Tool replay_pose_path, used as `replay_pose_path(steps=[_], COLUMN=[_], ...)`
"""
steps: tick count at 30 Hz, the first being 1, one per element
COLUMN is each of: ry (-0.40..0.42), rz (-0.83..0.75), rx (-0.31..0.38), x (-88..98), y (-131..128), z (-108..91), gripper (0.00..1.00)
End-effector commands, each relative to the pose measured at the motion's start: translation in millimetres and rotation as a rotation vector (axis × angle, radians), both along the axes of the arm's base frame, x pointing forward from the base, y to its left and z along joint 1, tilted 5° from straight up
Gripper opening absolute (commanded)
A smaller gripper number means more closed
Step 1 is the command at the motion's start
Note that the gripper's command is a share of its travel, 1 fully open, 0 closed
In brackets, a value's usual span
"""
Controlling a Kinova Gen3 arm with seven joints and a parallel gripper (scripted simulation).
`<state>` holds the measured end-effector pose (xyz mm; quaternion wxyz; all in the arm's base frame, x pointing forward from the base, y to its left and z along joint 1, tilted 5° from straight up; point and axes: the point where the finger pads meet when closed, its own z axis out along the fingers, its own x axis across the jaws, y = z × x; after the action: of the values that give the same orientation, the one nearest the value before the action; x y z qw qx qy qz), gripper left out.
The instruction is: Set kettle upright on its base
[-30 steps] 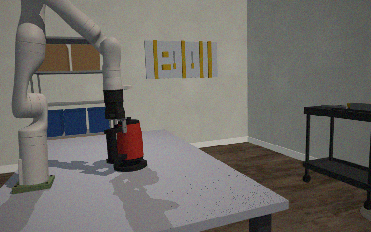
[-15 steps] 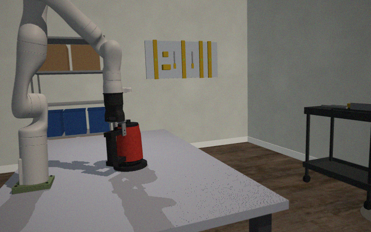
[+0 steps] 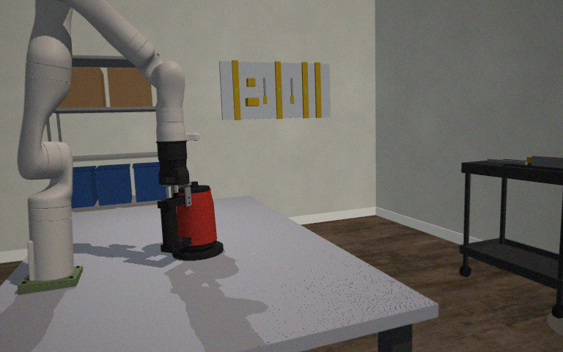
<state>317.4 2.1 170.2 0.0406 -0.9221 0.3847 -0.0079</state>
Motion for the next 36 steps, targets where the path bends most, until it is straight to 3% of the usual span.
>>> replay_pose_path(steps=[1,36], ry=[-0.001,-0.001], rz=[0.0,0.0], rx=[0.0,0.0], x=[0.4,0.6], y=[0.0,0.2], z=[0.3,-2.6], gripper=[0.0,0.0])
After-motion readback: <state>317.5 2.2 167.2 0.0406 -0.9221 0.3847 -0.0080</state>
